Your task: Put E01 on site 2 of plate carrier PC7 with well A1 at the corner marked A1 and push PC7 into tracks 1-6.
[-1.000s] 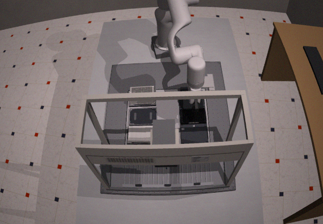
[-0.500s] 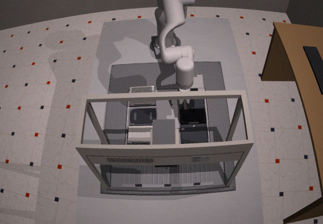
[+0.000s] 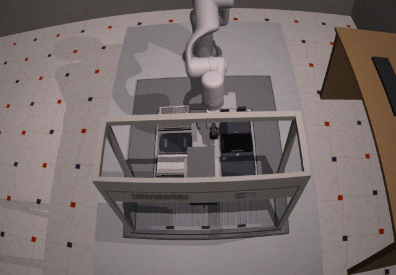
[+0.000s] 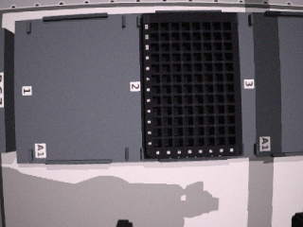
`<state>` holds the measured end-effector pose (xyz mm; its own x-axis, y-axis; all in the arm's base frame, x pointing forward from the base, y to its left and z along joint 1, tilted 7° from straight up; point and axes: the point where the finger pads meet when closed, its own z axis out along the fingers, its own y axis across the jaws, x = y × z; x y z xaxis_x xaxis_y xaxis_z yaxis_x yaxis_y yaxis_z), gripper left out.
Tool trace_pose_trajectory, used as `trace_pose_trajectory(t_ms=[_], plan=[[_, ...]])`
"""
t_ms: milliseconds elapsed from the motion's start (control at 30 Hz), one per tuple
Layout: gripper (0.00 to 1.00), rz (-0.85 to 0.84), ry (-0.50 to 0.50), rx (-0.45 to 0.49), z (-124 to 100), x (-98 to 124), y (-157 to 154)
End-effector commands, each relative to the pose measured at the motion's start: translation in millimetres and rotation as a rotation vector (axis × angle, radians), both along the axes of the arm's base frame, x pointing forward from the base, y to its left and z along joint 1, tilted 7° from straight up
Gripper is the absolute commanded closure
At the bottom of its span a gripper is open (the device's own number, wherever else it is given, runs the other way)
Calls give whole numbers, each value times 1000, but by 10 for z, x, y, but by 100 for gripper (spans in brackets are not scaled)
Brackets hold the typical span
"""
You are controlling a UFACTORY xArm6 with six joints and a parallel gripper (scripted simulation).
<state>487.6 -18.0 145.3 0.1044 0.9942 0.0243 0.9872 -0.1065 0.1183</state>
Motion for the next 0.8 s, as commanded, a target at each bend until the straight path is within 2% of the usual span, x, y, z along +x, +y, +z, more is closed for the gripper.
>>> trace_pose_trajectory(t_ms=[0,400,767], plan=[[0,0,-5,0,17,12,-14],[0,0,-5,0,-33,19,-14],[0,0,-5,0,-215,41,-12]])
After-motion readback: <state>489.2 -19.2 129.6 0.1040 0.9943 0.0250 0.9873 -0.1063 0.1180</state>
